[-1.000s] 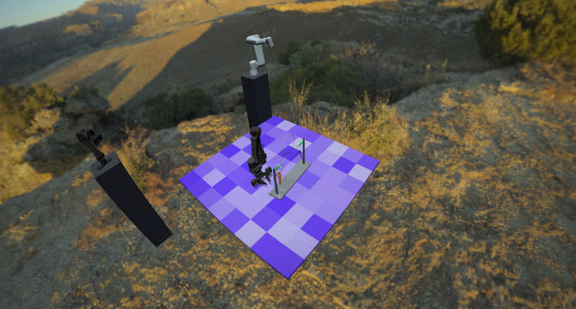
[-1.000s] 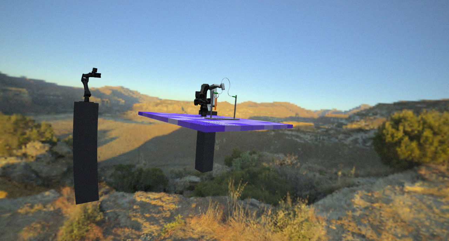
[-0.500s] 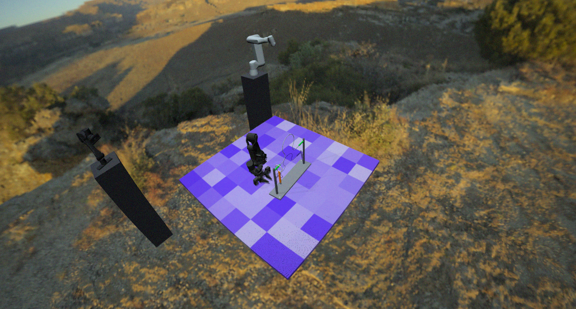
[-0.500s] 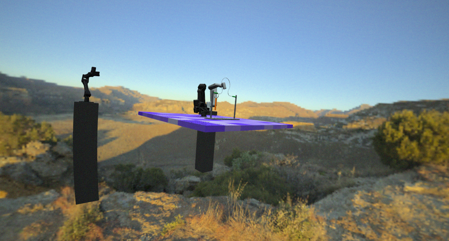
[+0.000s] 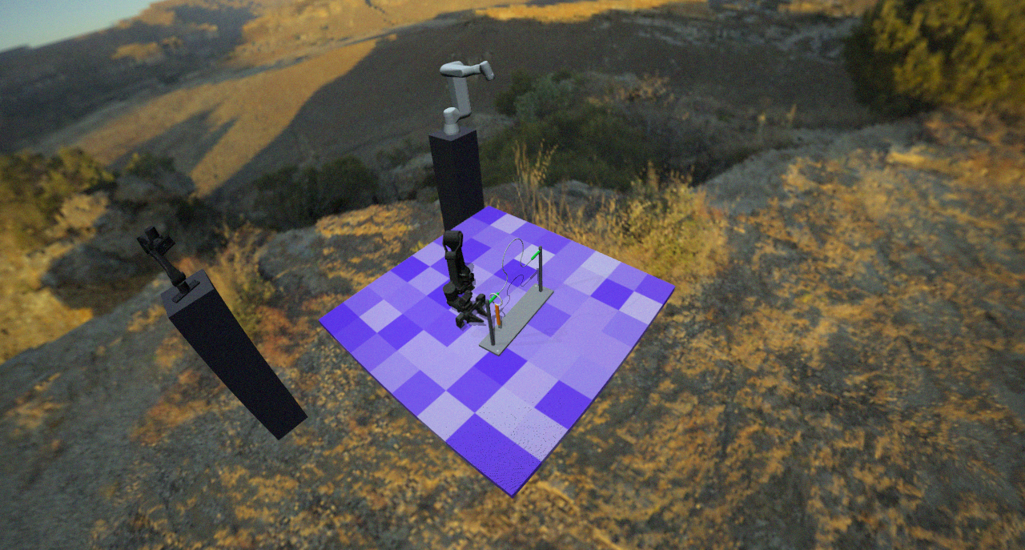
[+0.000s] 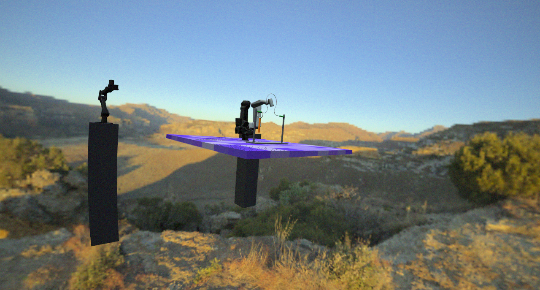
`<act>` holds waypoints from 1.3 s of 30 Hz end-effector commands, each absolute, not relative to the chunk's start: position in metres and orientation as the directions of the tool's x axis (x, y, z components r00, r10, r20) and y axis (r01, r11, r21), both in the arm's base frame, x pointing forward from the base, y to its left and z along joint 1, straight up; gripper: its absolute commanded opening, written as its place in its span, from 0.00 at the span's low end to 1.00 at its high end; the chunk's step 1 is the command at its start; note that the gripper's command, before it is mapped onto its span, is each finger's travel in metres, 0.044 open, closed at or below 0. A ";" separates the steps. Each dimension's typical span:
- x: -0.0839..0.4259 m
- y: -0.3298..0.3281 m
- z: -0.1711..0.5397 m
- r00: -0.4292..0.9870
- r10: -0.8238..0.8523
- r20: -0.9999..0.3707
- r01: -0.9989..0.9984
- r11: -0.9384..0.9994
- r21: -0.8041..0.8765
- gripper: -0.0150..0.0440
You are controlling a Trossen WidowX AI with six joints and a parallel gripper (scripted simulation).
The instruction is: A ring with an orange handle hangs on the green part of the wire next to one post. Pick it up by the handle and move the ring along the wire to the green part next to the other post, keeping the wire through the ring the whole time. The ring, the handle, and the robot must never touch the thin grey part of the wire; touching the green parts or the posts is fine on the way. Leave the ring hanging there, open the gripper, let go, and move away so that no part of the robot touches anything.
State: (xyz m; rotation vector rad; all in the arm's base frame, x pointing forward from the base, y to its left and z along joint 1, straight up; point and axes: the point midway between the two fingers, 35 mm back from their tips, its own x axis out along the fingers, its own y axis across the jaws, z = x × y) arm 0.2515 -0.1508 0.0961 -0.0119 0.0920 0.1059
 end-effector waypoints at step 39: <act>0.318 -0.145 0.119 0.992 0.101 -0.077 -0.102 0.995 -0.016 0.53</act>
